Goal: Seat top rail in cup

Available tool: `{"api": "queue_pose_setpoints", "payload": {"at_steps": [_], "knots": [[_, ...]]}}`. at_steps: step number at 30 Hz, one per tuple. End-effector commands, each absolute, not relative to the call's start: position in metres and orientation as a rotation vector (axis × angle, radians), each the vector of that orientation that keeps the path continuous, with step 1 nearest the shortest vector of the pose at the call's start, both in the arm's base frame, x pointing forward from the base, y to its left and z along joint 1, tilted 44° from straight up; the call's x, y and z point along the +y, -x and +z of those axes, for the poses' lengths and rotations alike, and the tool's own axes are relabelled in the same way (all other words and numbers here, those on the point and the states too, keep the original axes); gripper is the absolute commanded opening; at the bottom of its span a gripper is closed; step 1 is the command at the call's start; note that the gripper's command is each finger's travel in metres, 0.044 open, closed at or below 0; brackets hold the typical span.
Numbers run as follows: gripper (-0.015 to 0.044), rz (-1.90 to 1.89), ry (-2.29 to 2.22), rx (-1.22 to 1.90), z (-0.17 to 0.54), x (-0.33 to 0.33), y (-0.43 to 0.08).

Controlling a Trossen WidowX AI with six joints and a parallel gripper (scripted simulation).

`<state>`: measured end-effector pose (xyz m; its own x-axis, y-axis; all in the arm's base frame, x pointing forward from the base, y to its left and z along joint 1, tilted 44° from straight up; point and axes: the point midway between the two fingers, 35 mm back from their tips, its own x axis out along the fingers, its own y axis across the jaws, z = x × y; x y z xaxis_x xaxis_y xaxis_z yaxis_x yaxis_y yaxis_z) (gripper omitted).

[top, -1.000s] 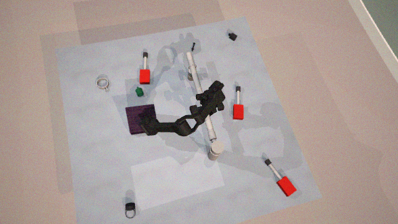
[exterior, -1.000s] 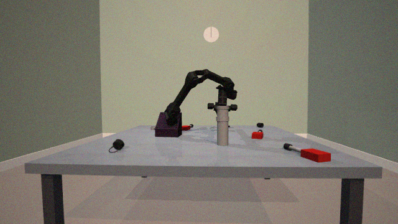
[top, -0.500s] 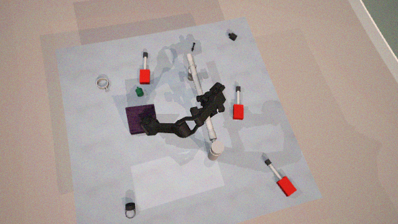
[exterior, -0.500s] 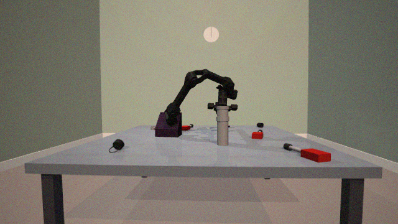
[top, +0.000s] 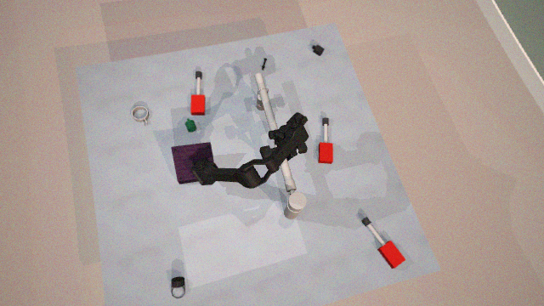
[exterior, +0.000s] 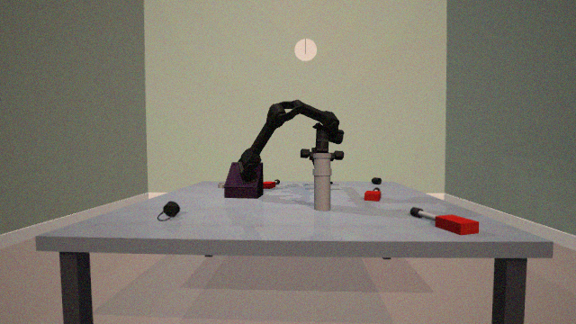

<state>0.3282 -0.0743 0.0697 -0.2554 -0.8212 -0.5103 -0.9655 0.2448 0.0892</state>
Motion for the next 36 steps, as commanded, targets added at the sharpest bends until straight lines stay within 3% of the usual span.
{"api": "queue_pose_setpoints", "payload": {"at_steps": [1,9,22,36], "knots": [[0.0236,0.553,1.644,2.164,0.07,-0.074,-0.328],[0.044,0.589,1.685,2.118,0.071,-0.044,-0.335],[0.044,0.632,1.781,1.947,0.094,0.012,-0.341],[0.044,0.633,1.783,1.942,0.095,0.013,-0.341]]}}
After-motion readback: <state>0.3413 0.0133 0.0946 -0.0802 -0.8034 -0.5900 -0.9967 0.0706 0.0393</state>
